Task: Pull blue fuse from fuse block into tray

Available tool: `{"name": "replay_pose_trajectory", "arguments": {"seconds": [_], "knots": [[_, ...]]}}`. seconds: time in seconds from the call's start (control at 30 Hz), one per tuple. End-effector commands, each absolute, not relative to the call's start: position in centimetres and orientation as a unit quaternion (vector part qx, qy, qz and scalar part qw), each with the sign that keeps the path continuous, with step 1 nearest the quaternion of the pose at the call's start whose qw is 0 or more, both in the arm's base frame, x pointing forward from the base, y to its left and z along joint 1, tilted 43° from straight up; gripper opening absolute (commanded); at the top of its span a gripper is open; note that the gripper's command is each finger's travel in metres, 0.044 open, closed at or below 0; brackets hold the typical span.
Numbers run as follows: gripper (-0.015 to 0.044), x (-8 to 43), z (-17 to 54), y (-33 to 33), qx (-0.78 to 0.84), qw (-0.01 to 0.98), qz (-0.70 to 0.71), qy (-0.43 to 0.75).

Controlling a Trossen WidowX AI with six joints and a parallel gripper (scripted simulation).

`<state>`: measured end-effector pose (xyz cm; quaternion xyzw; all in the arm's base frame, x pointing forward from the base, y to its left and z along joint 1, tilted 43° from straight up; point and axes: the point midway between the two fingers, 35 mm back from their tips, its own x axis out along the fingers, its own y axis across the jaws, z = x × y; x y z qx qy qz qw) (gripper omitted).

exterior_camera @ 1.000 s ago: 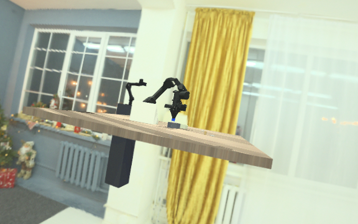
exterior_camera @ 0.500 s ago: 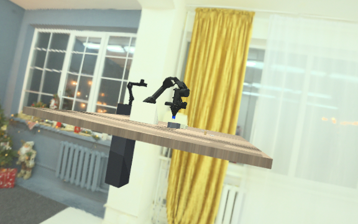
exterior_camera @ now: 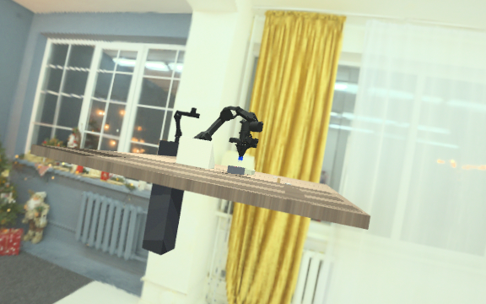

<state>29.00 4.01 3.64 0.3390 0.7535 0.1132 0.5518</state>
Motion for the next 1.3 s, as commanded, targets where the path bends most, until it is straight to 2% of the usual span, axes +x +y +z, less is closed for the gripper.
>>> {"name": "replay_pose_trajectory", "arguments": {"seconds": [0.0,0.6,1.27], "knots": [[0.0,29.3,5.7,6.2,0.34,0.554,0.113,0.752],[0.0,26.5,14.2,15.4,0.346,0.546,0.125,0.753],[0.0,26.2,12.5,17.0,0.346,0.546,0.125,0.753]]}}
